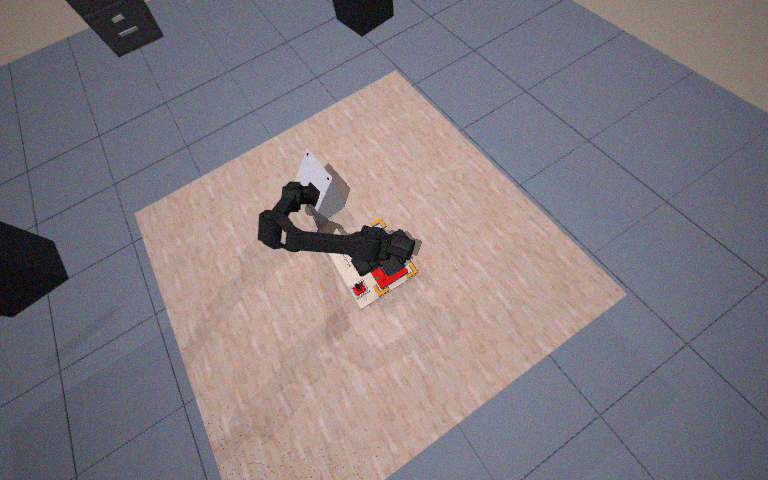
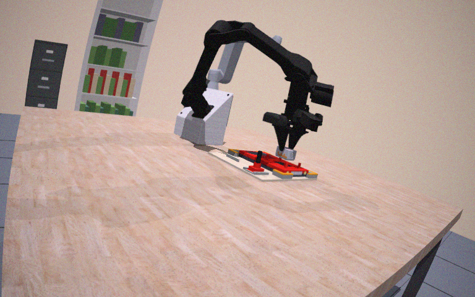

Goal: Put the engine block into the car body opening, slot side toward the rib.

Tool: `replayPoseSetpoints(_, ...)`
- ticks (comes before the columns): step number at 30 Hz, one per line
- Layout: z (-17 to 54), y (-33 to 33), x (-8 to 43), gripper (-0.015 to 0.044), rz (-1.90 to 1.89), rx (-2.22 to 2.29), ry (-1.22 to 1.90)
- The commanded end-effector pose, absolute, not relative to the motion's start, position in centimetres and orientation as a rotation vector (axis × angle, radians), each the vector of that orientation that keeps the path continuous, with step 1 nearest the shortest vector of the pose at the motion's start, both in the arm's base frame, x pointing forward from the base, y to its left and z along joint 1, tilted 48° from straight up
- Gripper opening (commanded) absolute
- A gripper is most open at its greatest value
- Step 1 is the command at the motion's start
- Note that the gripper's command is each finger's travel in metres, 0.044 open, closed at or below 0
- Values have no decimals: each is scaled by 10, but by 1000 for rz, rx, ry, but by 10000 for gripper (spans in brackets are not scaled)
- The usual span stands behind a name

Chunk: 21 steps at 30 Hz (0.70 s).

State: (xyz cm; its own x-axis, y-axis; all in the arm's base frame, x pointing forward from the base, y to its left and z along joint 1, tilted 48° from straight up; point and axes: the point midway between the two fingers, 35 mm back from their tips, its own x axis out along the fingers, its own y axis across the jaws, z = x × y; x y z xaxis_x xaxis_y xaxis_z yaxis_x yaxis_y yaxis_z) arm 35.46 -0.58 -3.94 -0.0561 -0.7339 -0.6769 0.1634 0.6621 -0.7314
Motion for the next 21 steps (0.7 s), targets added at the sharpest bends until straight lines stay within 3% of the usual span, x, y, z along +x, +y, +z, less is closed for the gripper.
replayPoseSetpoints(1, -40, -6, 354, 160, -784, -507, 1456)
replayPoseSetpoints(21, -41, -7, 354, 160, -788, -503, 1454)
